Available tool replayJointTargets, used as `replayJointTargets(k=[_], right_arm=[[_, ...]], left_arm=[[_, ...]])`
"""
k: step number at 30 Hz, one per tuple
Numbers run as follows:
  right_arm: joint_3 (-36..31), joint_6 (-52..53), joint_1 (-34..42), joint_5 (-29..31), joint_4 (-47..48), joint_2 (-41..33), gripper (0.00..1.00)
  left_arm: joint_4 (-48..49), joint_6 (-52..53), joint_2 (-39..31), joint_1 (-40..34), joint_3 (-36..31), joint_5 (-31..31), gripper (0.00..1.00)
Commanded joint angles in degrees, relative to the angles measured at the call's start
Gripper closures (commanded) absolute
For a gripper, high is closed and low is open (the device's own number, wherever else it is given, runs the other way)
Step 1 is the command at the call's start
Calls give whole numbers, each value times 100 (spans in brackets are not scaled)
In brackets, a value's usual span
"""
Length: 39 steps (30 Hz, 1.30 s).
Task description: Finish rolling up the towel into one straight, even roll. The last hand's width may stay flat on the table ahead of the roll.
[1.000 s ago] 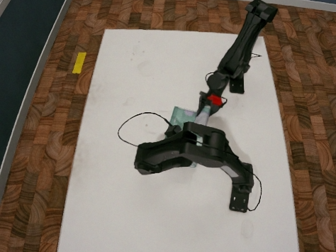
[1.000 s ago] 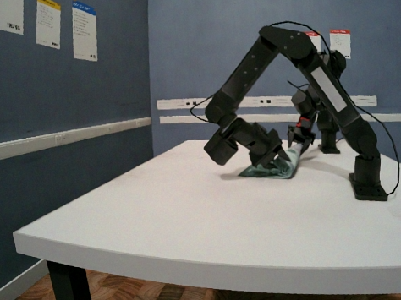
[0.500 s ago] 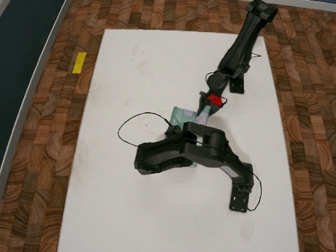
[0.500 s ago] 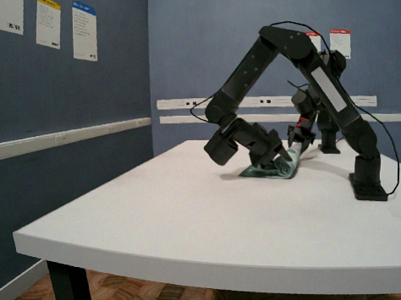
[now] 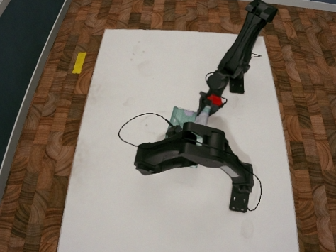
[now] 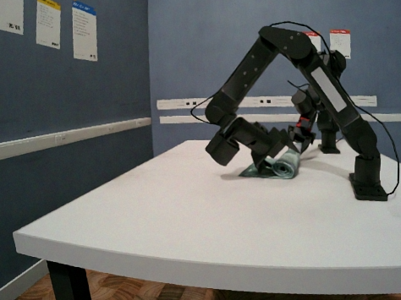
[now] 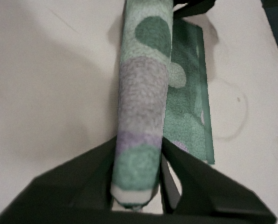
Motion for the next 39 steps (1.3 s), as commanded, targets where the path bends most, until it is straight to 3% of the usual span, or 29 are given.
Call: replayJointTargets(k=[1, 11, 28, 32, 39], right_arm=[[208, 43, 31, 5, 106, 76, 66], [420, 153, -295, -568, -237, 144, 66], [1357, 397, -1509, -2801, -1559, 857, 66], [1655, 413, -1823, -3423, -1943, 1194, 66], [2183, 336, -2277, -4406, -2647, 1873, 66]], left_arm=[[85, 9, -80, -26, 224, -36, 15], [-97, -63, -469, 349, 603, -185, 15], [-97, 244, -898, 568, 777, -202, 12], [-34, 758, -1045, 511, 587, -111, 11], [1362, 1186, -2656, 505, -914, 296, 8]])
